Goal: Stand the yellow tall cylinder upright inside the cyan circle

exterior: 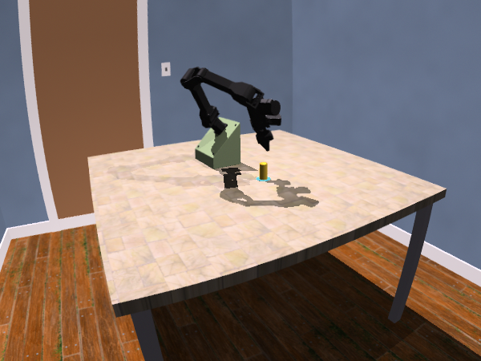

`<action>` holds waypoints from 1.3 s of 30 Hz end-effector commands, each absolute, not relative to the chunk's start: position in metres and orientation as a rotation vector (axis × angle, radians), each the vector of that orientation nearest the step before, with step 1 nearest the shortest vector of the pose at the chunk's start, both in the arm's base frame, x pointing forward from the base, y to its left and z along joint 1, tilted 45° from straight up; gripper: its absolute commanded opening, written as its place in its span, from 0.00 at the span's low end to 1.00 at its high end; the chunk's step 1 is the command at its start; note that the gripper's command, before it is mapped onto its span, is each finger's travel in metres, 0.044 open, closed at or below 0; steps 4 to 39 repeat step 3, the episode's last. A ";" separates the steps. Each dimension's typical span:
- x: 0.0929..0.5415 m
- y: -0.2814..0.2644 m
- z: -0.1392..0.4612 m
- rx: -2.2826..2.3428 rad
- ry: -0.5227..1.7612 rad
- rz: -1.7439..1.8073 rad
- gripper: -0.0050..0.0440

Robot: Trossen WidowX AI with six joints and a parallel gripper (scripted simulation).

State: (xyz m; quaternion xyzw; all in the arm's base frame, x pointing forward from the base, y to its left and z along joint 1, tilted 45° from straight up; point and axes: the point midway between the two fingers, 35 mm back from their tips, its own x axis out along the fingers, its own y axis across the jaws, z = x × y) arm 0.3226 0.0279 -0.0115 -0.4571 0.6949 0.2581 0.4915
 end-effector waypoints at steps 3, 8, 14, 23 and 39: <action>0.335 0.044 0.021 -1.443 1.750 0.310 0.92; 0.335 0.044 0.021 -1.443 1.750 0.310 0.92; 0.335 0.044 0.021 -1.443 1.750 0.310 0.92; 0.335 0.044 0.021 -1.443 1.750 0.310 0.92; 0.335 0.044 0.021 -1.443 1.750 0.310 0.92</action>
